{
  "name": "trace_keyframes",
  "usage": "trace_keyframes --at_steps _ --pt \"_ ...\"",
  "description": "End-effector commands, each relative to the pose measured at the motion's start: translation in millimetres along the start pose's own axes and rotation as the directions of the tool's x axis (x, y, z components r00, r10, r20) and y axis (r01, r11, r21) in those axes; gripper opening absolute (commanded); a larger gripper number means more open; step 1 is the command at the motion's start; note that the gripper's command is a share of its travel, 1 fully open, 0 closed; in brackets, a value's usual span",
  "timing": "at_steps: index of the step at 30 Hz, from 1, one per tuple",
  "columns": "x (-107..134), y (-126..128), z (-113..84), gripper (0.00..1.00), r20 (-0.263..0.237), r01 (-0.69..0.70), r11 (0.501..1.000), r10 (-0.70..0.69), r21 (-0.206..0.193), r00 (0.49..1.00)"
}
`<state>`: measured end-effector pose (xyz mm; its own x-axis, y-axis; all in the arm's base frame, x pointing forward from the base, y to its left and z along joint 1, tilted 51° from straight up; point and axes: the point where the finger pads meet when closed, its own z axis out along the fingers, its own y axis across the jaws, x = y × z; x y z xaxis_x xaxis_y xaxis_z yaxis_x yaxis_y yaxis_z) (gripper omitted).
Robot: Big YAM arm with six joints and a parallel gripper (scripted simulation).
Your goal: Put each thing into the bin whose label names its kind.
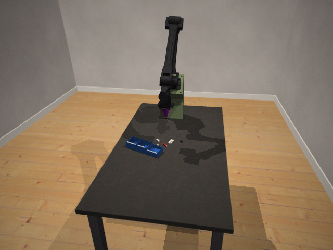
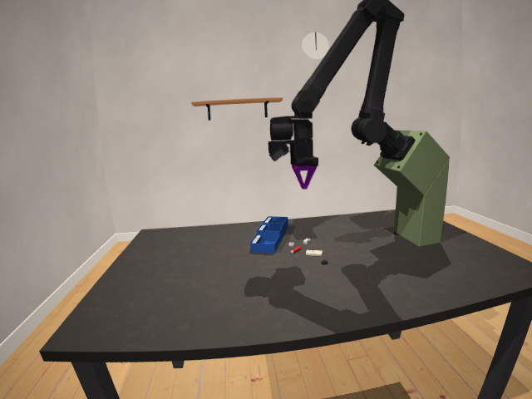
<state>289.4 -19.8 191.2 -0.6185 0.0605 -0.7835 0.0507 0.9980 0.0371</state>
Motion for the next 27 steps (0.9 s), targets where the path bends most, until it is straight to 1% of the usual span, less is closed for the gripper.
trace_keyframes --at_steps 1,7,8,10,11,12,13,14,17,20,21,24,25,27 --pt "-12.7 -0.8 -6.2 0.08 0.027 0.001 1.0 -0.001 0.002 1.0" --pt "-12.5 -1.2 -6.2 0.08 0.027 0.001 1.0 -0.002 0.002 1.0" --pt "-3.2 -4.2 -3.1 0.08 0.001 0.004 1.0 -0.004 0.008 1.0" --pt "-3.2 -4.2 -3.1 0.08 0.001 0.004 1.0 -0.004 0.008 1.0" --pt "-12.5 -1.3 -6.1 0.08 0.027 0.002 1.0 -0.002 0.002 1.0" --pt "-12.5 -1.4 -6.1 0.08 0.027 0.002 1.0 -0.002 0.002 1.0" --pt "-15.5 -11.6 1.0 0.08 0.027 -0.066 0.998 0.065 0.007 0.998" --pt "-26.6 -19.0 1.9 0.08 0.043 -0.112 0.994 0.112 0.006 0.993" --pt "-31.7 -41.1 15.8 0.08 0.036 -0.229 0.973 0.229 -0.001 0.973" --pt "-35.5 -63.1 30.0 0.08 0.034 -0.341 0.94 0.341 0.001 0.939" --pt "-36.8 -70.4 34.7 0.08 0.038 -0.362 0.932 0.361 0.003 0.932" --pt "-40.7 -92.1 48.4 0.08 0.035 -0.361 0.932 0.361 0.006 0.932" --pt "-42.0 -99.2 53.0 0.08 0.034 -0.341 0.94 0.34 0.007 0.94" --pt "-42.0 -99.2 53.0 0.08 0.034 -0.341 0.94 0.34 0.007 0.94"
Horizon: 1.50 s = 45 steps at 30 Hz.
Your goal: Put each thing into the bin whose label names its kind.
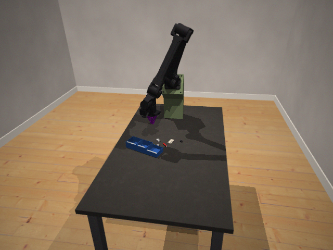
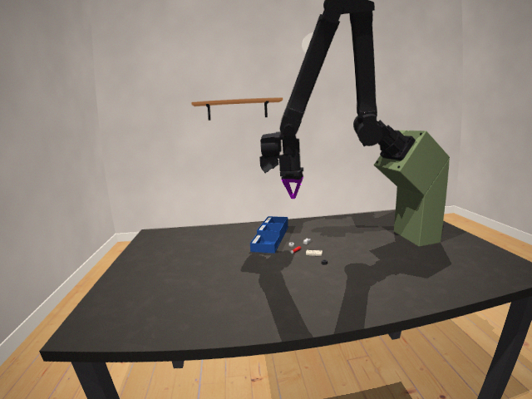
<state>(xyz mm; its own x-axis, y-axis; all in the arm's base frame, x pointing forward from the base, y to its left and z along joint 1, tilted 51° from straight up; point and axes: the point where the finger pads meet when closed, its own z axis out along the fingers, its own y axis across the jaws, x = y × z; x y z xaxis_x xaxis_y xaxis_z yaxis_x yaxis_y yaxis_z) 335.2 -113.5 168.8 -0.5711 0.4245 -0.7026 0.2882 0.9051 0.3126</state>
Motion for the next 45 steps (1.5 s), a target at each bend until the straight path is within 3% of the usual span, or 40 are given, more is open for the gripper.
trace_keyframes --at_steps 1,15,18,21,24,25,27,28,45 --pt "-30.5 -3.3 5.5 0.08 0.053 0.03 1.0 -0.029 -0.008 0.998" --pt "-87.7 -87.4 66.9 0.08 0.046 0.027 1.0 -0.027 -0.002 0.999" --pt "-91.5 -89.0 72.9 0.08 0.042 0.033 0.999 -0.033 -0.008 0.999" --pt "-102.3 -107.5 81.3 0.08 0.045 0.026 1.0 -0.026 -0.001 0.999" --pt "-102.3 -97.4 85.9 0.08 0.038 0.041 0.999 -0.04 -0.015 0.998" --pt "-105.5 -89.1 76.9 0.08 0.057 0.056 0.998 -0.055 -0.018 0.997" --pt "-99.3 -93.9 75.9 0.08 0.047 0.043 0.999 -0.042 -0.012 0.998" --pt "-96.0 -94.8 90.2 0.08 0.027 0.032 0.999 -0.031 -0.018 0.999" --pt "-99.3 -94.0 130.4 0.08 0.032 0.02 1.0 -0.019 -0.017 0.999"
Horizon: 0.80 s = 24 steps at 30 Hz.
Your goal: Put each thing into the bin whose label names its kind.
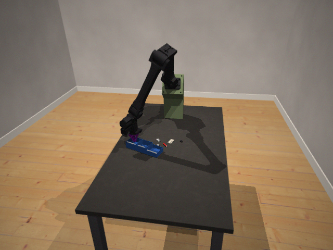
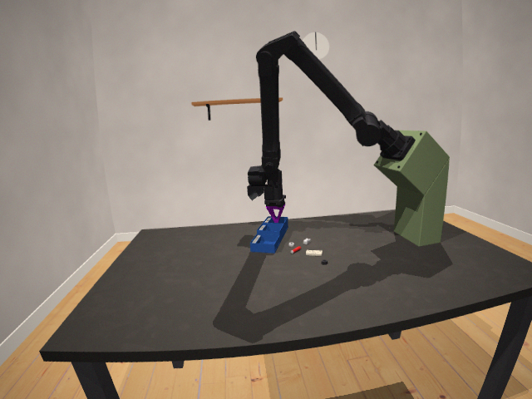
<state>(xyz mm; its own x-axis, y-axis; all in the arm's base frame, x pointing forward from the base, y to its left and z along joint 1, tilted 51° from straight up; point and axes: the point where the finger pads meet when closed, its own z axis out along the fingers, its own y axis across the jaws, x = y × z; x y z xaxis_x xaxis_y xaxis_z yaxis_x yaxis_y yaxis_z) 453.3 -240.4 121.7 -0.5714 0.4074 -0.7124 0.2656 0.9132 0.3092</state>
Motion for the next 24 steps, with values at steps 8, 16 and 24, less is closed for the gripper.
trace_keyframes --at_steps 8,16,24 --pt "-10.2 -0.8 22.1 0.08 0.025 -0.003 1.0 0.003 0.001 1.0" --pt "-10.4 -2.8 15.4 0.08 0.026 0.001 1.0 -0.001 0.006 1.0" --pt "-10.5 -2.8 15.2 0.08 0.026 0.001 1.0 -0.001 0.006 1.0"
